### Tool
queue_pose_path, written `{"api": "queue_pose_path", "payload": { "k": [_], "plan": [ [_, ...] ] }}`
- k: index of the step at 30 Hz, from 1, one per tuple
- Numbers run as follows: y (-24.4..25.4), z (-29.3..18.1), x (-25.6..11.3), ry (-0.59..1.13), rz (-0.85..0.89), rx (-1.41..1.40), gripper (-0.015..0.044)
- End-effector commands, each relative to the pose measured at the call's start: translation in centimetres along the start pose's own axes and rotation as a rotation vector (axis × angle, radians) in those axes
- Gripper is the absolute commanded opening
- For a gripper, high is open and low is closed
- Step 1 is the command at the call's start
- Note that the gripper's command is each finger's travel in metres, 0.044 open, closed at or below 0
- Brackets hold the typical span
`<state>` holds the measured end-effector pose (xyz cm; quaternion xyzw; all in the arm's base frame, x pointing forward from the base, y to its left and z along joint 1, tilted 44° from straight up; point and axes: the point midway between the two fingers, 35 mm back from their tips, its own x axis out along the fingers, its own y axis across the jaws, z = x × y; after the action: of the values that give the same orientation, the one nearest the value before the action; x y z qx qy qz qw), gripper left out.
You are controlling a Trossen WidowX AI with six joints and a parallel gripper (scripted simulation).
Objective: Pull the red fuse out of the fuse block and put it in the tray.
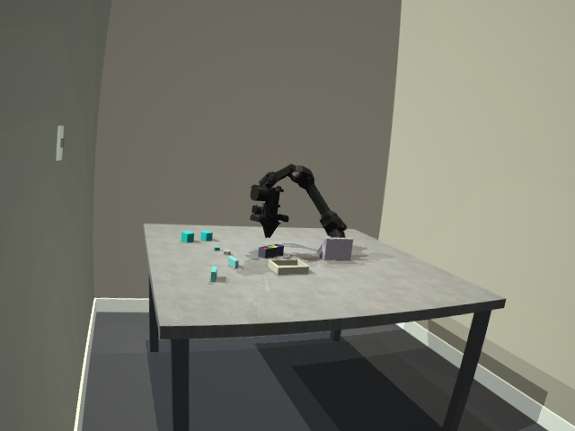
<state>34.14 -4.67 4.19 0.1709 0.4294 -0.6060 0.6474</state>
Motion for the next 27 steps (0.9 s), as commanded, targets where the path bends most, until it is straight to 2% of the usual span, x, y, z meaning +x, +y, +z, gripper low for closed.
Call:
{"api": "queue_pose_path", "payload": {
  "k": [1, 27],
  "plan": [
    [-1.5, 0.5, 1.1, -0.028, -0.073, -0.037, 0.0063],
    [-1.3, 0.8, 3.1, -0.029, -0.073, -0.036, 0.0063]
  ]
}}
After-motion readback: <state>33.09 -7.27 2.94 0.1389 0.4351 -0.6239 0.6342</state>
